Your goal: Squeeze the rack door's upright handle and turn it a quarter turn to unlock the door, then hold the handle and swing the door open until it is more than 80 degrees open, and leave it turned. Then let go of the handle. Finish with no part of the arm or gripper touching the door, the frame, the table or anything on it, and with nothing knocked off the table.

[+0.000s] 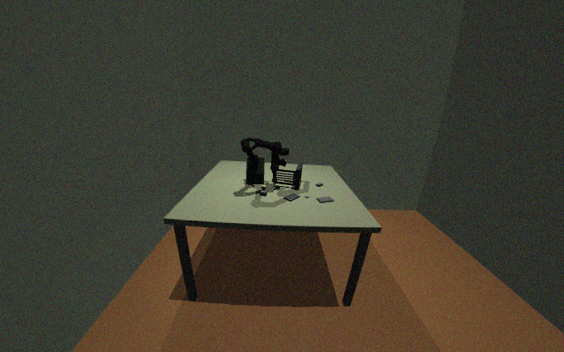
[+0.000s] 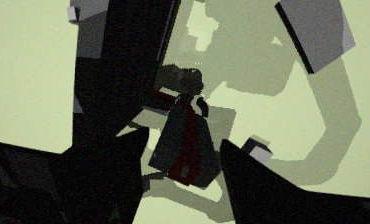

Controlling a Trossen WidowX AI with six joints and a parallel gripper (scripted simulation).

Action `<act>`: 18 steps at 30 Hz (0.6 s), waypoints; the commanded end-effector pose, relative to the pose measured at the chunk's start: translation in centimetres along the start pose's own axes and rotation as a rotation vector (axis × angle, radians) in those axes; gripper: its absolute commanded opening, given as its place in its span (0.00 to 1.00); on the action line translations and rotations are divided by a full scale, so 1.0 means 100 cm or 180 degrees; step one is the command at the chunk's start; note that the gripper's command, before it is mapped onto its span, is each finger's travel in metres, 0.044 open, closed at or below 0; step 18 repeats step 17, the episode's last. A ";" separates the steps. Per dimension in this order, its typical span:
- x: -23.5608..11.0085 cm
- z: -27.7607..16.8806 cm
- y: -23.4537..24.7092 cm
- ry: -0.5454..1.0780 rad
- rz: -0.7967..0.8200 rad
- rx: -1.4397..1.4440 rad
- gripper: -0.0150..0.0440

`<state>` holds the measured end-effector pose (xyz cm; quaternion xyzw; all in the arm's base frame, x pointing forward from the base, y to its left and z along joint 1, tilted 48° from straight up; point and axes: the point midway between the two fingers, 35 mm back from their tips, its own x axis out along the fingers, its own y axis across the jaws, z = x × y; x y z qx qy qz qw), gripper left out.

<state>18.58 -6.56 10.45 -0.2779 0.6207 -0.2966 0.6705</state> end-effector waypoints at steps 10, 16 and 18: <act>-0.018 0.002 0.001 0.0004 0.0033 0.0015 0.75; -0.025 0.002 0.002 0.0006 0.0036 0.0017 0.75; -0.027 0.002 0.002 0.0006 0.0036 0.0017 0.75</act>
